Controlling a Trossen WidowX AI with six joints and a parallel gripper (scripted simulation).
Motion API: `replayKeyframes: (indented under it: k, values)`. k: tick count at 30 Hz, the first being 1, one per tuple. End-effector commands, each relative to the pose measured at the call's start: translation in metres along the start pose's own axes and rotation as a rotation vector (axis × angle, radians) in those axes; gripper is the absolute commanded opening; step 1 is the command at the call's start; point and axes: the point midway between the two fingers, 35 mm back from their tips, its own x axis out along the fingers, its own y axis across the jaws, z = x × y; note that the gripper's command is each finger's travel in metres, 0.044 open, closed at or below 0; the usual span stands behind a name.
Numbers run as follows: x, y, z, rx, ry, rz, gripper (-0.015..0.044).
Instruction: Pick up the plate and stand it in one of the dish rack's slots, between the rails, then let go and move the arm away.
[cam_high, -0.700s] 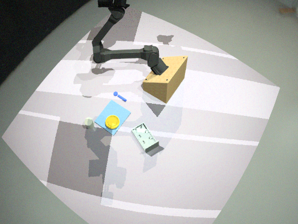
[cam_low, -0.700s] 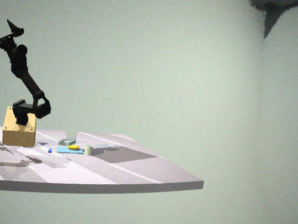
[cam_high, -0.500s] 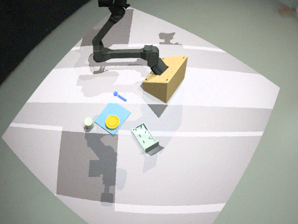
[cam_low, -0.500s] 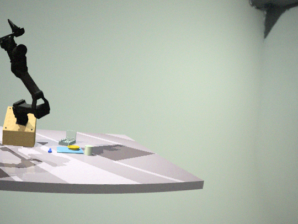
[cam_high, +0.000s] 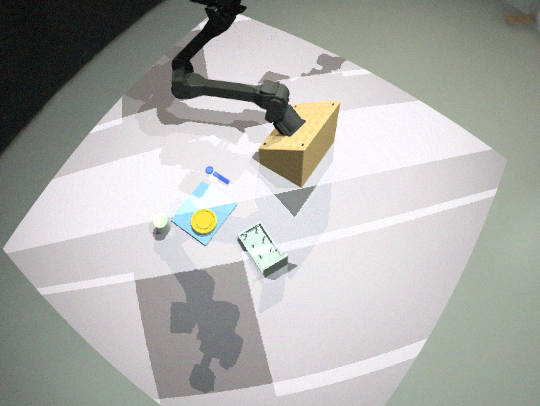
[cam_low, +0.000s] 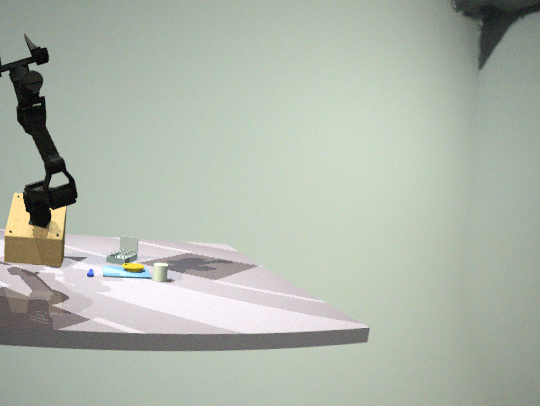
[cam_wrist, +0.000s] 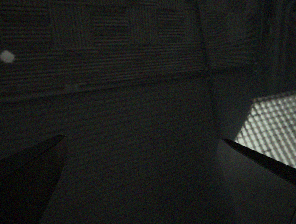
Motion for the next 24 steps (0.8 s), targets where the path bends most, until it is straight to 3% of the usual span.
replayKeyframes:
  k: [1,24]
  values:
    - [0.006,0.011,0.022,-0.1,-0.077,0.045,0.04]
    - [-0.001,0.096,0.116,-0.552,-0.485,0.244,0.04]
